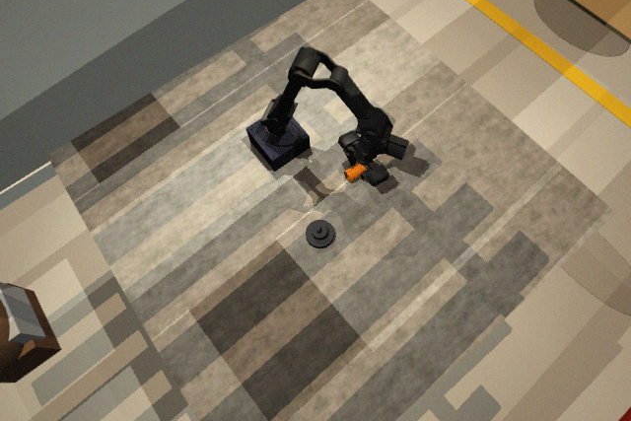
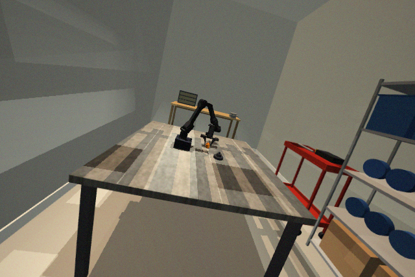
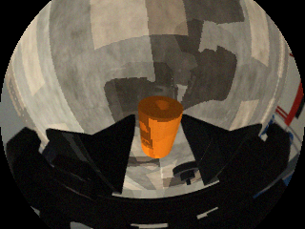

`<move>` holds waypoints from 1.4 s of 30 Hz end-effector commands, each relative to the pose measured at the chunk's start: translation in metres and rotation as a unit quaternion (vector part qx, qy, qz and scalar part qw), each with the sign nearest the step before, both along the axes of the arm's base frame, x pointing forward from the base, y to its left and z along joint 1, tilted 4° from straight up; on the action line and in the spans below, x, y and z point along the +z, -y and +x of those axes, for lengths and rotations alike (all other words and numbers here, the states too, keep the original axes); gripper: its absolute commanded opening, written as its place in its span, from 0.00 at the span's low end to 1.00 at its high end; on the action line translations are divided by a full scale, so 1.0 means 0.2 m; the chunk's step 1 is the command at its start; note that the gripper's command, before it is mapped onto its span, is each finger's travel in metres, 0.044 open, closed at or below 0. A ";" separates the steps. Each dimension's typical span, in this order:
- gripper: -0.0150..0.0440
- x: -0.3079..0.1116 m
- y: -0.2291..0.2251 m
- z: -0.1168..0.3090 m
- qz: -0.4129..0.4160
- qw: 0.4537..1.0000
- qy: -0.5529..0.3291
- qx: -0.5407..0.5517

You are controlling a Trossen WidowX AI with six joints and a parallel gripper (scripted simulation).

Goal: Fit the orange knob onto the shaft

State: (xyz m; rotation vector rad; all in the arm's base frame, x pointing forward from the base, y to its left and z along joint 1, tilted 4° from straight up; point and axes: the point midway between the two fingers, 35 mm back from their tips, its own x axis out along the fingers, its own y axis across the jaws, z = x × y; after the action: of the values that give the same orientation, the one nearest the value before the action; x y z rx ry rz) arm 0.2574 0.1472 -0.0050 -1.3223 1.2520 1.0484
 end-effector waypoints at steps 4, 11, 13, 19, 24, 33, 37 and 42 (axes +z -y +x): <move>0.66 0.00 0.00 0.00 0.002 1.000 -0.001 -0.002; 0.59 0.00 0.00 0.00 0.002 1.000 -0.001 -0.002; 0.57 0.00 0.00 0.00 0.002 1.000 -0.001 -0.002; 0.56 0.00 0.00 0.00 0.005 1.000 -0.001 -0.001; 0.56 0.01 0.02 0.00 0.041 0.999 0.001 0.003; 0.56 0.04 0.07 -0.01 0.119 0.993 0.003 0.011; 0.56 0.05 0.09 -0.01 0.152 0.988 0.004 0.014; 0.56 0.06 0.11 -0.01 0.193 0.981 0.006 0.018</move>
State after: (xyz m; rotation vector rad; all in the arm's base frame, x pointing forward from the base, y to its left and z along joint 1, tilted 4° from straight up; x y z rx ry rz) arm 0.2572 0.1280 0.0061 -1.0875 1.0002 1.2104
